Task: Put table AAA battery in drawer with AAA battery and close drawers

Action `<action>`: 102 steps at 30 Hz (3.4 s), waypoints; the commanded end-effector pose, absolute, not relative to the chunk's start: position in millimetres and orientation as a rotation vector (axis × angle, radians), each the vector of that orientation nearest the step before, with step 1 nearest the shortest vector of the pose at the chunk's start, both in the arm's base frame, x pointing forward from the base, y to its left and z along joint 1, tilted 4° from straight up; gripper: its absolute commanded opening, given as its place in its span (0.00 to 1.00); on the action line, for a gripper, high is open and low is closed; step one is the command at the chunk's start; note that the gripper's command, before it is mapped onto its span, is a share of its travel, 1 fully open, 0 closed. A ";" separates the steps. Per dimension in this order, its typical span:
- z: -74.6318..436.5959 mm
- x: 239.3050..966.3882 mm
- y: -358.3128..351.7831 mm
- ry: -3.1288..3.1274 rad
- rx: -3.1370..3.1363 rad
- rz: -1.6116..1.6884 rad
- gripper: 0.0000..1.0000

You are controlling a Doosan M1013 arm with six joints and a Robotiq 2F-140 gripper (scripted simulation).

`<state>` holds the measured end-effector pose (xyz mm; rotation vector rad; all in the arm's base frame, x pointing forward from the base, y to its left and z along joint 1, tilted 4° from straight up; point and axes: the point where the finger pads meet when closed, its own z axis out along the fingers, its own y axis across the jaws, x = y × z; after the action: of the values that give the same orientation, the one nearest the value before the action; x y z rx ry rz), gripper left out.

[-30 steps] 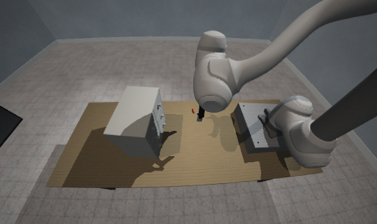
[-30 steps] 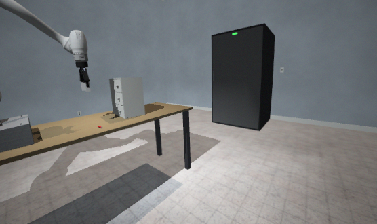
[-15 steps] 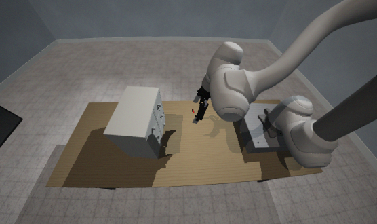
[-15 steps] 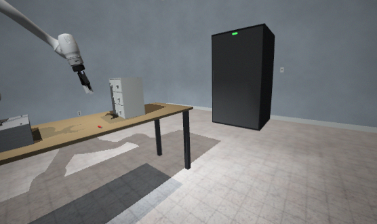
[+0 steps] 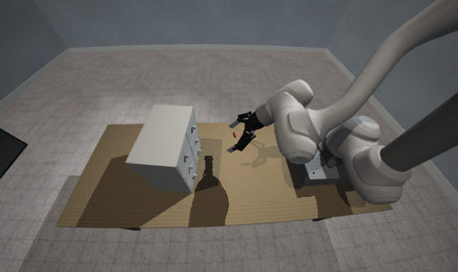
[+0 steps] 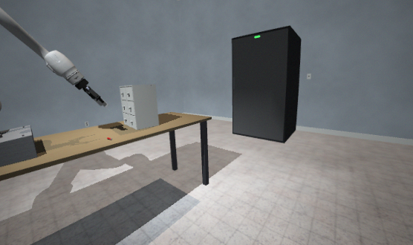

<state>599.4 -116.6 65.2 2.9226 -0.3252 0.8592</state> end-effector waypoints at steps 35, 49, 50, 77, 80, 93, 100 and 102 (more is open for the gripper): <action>12.8 643.6 -125.6 -0.274 2.523 1.623 1.00; 12.4 643.9 -125.7 -0.273 2.519 1.630 0.20; 12.4 643.9 -125.7 -0.273 2.519 1.630 0.20; -15.6 659.3 -129.5 -0.273 2.519 1.630 0.20; -30.4 667.5 -131.5 -0.273 2.519 1.630 0.20; -80.9 695.3 -138.3 -0.273 2.519 1.630 0.20; -89.4 700.0 -139.4 -0.273 2.519 1.630 0.20; -89.6 700.1 -139.4 -0.273 2.519 1.630 0.20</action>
<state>699.2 -139.3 -88.4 2.5187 -0.2731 1.6292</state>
